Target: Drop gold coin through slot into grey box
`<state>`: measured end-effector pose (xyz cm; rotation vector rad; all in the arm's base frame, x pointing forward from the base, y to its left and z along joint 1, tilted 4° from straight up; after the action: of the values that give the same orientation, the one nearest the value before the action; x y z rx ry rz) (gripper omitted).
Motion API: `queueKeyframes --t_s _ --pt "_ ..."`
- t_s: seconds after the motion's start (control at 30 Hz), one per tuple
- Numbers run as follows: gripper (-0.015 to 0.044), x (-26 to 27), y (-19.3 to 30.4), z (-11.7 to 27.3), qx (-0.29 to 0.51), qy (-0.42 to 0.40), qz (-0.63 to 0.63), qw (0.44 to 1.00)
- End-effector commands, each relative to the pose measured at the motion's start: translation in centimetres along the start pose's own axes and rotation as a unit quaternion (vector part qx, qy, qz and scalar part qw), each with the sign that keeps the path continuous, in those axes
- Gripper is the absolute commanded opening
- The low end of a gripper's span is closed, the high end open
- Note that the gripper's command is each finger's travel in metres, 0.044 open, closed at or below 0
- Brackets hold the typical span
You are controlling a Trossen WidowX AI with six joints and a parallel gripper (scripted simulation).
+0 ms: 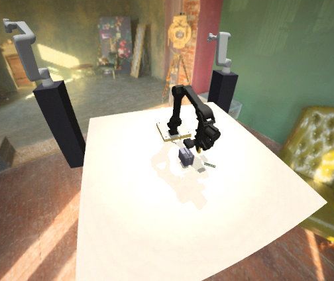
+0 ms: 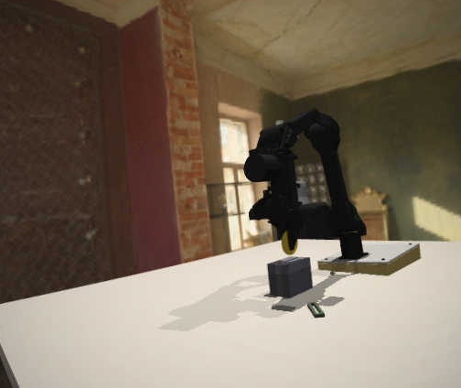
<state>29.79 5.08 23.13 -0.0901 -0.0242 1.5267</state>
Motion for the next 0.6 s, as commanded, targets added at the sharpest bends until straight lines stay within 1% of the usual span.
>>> queueKeyframes --t_s 0.0,0.57 --pt "0.0000 -0.9 0.6 -0.1 0.000 -0.001 0.001 1.000" --pt "0.0000 -4.2 3.2 -0.4 0.001 0.001 0.001 1.000"
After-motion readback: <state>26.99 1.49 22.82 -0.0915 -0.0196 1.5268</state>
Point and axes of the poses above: the point midway between the two fingers, 35 mm back from their tips, its own z axis back along the fingers, its own x axis across the jaws, y = z × x, the point moved 10 cm from there along z, back along the fingers, and after that the axes turned 7 degrees about -z, right-handed, at the moved point
